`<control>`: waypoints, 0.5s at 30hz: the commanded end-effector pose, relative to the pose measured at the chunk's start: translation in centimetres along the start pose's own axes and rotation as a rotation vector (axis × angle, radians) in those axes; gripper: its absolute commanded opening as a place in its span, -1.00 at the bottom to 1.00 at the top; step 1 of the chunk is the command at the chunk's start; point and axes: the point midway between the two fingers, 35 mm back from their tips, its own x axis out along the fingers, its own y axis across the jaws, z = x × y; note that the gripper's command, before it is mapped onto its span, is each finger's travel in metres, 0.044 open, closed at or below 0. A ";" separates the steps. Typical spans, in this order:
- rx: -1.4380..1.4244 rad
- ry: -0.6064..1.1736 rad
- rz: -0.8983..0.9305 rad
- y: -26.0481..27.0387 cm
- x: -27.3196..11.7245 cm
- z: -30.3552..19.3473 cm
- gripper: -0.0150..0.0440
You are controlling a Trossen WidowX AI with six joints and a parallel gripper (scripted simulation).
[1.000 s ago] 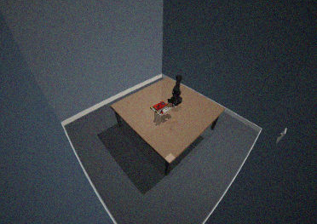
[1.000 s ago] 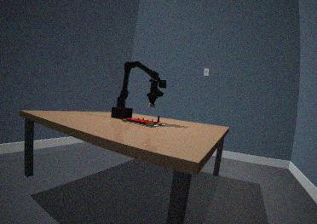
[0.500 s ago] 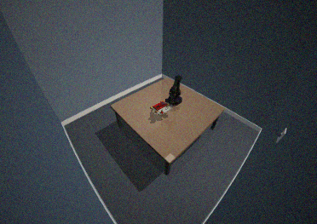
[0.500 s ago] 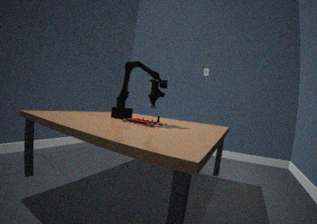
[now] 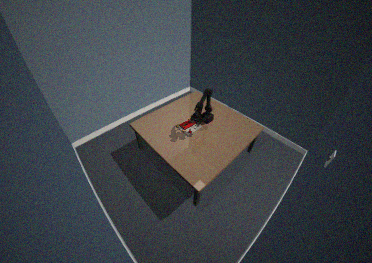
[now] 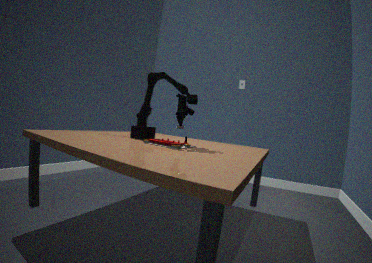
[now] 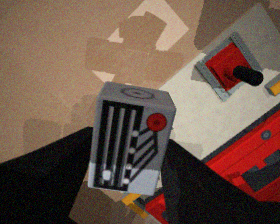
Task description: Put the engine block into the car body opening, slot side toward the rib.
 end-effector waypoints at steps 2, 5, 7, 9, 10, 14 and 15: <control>0.049 0.004 -0.005 -1.5 0.5 -0.1 -0.49; 0.082 0.005 -0.006 -2.3 0.7 -0.2 -0.49; 0.103 0.005 -0.007 -2.9 0.9 -0.3 -0.49; 0.125 0.006 -0.008 -3.5 1.1 -0.4 -0.49; 0.136 0.006 -0.008 -3.8 1.1 -0.4 -0.49; 0.179 0.007 -0.010 -4.9 1.5 -0.7 -0.49; 0.190 0.007 -0.010 -5.2 1.6 -0.7 -0.49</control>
